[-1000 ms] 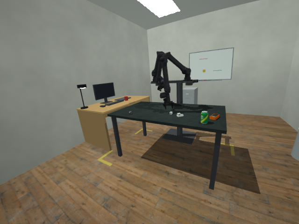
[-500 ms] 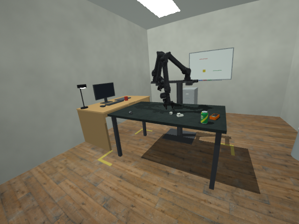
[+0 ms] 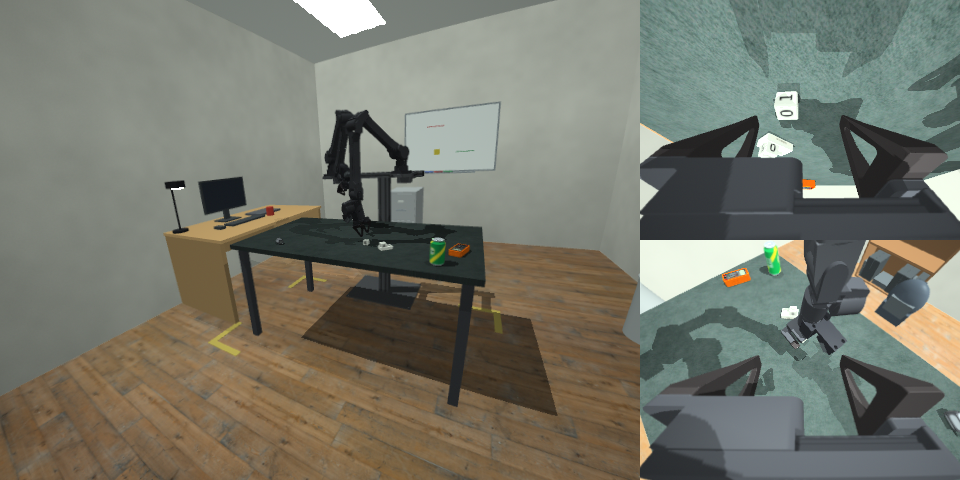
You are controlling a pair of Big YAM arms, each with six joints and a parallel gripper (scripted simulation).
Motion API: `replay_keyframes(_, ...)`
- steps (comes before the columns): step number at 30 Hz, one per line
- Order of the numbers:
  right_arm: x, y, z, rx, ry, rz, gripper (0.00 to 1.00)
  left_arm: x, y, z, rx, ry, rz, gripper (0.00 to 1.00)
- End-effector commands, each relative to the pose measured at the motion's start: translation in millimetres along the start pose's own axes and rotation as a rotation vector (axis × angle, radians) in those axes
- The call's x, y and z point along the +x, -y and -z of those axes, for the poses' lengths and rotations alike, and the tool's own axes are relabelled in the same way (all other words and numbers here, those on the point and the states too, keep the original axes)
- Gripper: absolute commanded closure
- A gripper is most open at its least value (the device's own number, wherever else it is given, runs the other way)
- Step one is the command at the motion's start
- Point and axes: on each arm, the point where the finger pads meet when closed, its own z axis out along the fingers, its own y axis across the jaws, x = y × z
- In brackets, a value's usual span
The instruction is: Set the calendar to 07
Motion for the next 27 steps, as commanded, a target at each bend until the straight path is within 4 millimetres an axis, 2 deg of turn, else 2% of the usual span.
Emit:
replay_keyframes(1,-4,0,6,-0.001,0.015,0.004,0.0,7,2,-5,0.059,-0.025,0.243,0.0)
replay_keyframes(4,-4,0,6,-0.001,0.015,0.004,0.0,6,2,-6,0.067,-0.027,0.282,0.0)
replay_keyframes(18,-4,0,6,-0.001,0.015,0.004,0.0,22,-13,-10,0.223,-0.041,0.922,0.0)
replay_keyframes(21,-4,0,6,-0.001,0.015,0.004,0.0,22,-13,-9,0.23,-0.044,0.964,0.0)
replay_keyframes(27,-4,0,6,-0.001,0.015,0.004,0.0,30,-21,-12,0.306,-0.047,1.266,0.0)
